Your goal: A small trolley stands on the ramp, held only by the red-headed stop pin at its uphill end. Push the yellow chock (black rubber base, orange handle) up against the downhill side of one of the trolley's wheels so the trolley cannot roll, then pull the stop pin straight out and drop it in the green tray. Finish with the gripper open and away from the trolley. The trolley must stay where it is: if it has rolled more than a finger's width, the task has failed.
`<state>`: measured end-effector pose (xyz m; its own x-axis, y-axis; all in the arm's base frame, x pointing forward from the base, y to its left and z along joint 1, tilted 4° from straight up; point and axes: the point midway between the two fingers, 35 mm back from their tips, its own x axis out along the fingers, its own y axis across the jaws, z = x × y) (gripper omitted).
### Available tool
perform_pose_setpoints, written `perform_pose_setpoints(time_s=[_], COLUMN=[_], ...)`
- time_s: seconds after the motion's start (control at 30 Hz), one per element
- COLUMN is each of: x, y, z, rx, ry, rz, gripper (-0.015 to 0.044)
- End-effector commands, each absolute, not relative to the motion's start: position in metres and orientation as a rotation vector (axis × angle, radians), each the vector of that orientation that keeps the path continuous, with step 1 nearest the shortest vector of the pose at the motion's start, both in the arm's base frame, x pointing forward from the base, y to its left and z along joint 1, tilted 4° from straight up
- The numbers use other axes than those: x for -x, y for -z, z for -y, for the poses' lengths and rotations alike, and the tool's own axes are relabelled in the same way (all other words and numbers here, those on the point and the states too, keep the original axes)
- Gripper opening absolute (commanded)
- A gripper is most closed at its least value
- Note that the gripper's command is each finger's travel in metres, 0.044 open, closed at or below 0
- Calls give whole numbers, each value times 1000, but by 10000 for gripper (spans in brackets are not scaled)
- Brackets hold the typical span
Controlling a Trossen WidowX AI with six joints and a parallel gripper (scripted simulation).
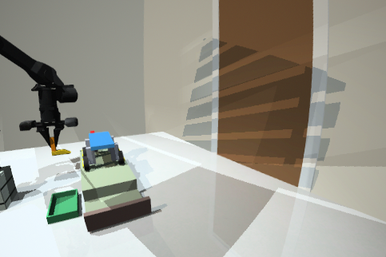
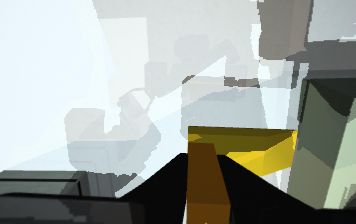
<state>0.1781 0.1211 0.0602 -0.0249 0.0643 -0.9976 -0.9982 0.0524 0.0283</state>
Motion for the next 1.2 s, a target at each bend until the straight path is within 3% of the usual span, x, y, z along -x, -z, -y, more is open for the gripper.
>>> perform_pose_setpoints(time_s=[0.0,0.67,1.17], x=[-180,-186,-186], y=[-74,-118,-118], z=[-120,-119,-119], rx=[1118,1114,755], ry=[-1215,-1211,-859], rz=[-1192,-1195,-1389], gripper=[0,0,0])
